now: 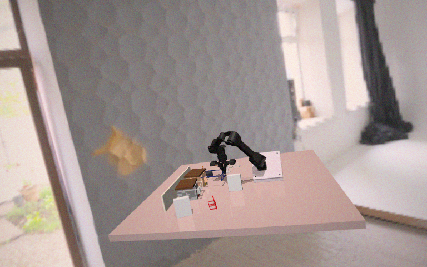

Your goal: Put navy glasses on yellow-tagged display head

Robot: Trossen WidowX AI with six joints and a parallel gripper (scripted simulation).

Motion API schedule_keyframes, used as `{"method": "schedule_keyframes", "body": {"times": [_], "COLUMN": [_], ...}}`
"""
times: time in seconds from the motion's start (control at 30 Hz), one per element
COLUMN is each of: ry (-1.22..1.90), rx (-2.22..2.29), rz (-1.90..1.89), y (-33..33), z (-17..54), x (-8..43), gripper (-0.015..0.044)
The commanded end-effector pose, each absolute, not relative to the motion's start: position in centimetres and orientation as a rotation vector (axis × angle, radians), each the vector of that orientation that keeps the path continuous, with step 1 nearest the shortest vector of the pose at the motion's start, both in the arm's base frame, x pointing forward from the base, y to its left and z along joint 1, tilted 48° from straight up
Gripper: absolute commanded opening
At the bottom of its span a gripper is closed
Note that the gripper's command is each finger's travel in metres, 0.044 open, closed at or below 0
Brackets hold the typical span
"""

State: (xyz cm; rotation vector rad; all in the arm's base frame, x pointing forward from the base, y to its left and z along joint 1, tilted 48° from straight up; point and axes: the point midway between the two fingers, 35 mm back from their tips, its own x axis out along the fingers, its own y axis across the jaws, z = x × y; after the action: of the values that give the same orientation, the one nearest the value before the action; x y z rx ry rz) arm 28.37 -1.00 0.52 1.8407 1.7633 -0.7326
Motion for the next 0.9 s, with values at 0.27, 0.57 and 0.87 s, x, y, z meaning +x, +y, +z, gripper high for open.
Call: {"method": "schedule_keyframes", "body": {"times": [0.27, 0.57, 0.87], "ry": [1.769, 1.768, 1.768], "rx": [1.85, 1.85, 1.851], "rz": [-0.74, -0.739, -0.738], "y": [-1.1, -1.1, -1.2], "z": [0.4, 0.3, 0.3], "x": [30.3, 31.7, 33.2], "gripper": [0.0, 0.0, 0.0]}}
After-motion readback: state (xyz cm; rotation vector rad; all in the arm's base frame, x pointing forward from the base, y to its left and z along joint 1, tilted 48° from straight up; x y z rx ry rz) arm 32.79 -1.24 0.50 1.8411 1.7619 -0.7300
